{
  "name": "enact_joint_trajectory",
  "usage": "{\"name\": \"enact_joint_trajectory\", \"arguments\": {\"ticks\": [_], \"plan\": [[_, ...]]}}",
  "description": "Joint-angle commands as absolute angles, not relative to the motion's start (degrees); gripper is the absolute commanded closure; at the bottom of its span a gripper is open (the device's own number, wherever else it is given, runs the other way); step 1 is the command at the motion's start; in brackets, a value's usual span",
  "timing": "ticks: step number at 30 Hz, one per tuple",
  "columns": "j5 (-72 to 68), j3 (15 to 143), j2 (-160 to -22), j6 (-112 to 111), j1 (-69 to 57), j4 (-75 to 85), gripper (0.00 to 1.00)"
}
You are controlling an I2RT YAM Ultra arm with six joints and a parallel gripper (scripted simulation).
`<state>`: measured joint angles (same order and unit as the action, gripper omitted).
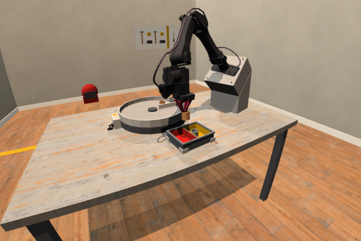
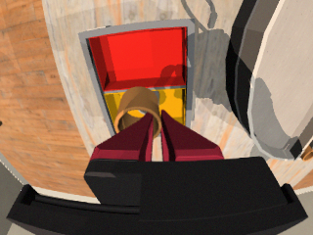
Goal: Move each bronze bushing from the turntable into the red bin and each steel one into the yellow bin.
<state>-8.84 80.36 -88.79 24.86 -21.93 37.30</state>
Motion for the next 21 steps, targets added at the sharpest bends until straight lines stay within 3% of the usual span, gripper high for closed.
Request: {"name": "enact_joint_trajectory", "arguments": {"ticks": [1,21], "plan": [[-11.3,83.1,-88.0,26.9,-23.3,39.3,1.0],[-11.9,84.2,-88.7,27.2,-24.0,39.5,1.0]]}}
